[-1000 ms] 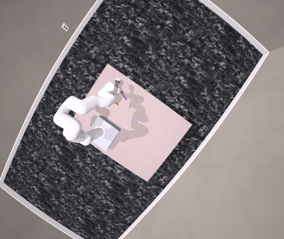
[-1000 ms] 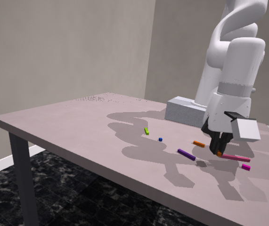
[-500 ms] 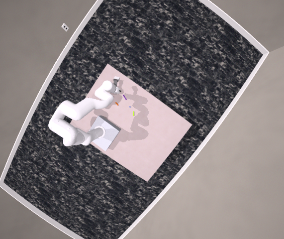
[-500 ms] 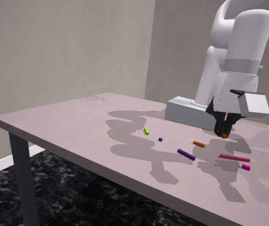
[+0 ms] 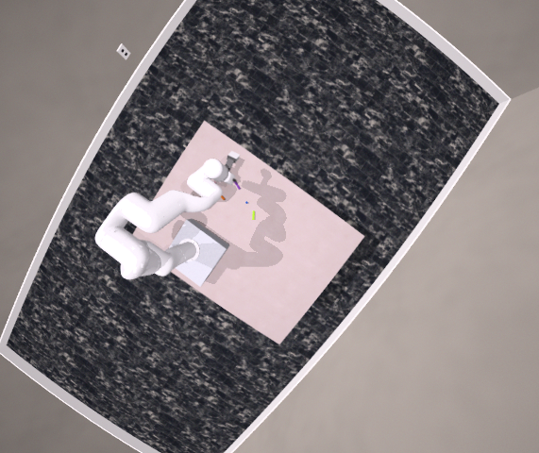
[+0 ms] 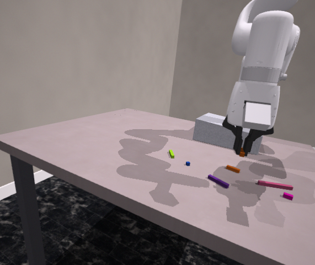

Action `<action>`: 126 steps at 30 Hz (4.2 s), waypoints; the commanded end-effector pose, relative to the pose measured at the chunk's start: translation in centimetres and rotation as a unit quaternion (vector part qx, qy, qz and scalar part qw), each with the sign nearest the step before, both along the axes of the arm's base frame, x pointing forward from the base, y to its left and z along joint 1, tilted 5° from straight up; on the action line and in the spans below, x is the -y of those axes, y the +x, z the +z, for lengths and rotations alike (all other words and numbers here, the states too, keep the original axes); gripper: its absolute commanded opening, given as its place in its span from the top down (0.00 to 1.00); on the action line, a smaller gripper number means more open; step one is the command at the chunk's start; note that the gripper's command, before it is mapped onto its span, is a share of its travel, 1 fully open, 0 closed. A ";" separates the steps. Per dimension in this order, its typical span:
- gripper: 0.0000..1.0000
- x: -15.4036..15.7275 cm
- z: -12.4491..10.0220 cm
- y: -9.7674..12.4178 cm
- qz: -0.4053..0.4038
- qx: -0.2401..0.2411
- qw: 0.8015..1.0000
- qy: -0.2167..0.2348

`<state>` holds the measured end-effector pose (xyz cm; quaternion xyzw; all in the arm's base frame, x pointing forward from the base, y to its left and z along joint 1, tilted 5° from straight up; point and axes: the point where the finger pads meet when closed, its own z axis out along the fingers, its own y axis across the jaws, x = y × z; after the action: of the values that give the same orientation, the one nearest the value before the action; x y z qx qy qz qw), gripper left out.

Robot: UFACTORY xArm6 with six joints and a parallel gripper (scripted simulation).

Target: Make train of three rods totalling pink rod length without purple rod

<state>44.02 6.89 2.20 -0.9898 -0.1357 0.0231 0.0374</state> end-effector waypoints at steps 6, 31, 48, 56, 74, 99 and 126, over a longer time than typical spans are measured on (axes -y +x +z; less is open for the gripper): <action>0.96 5.1 -0.1 0.1 -0.156 -0.007 0.988 -0.012; 0.96 15.9 -0.7 -2.1 -0.485 -0.030 0.874 -0.028; 0.96 16.6 -0.8 -2.3 -0.504 -0.031 0.863 -0.029; 0.96 16.5 -2.0 -2.4 -0.504 -0.031 0.863 -0.029; 0.96 16.1 -8.4 -2.7 -0.504 -0.031 0.863 -0.029; 0.96 16.0 -9.5 -2.7 -0.504 -0.031 0.863 -0.029; 0.96 16.0 -9.5 -2.7 -0.504 -0.031 0.863 -0.029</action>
<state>41.14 -9.04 -7.44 -0.9225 0.3836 0.0380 0.0188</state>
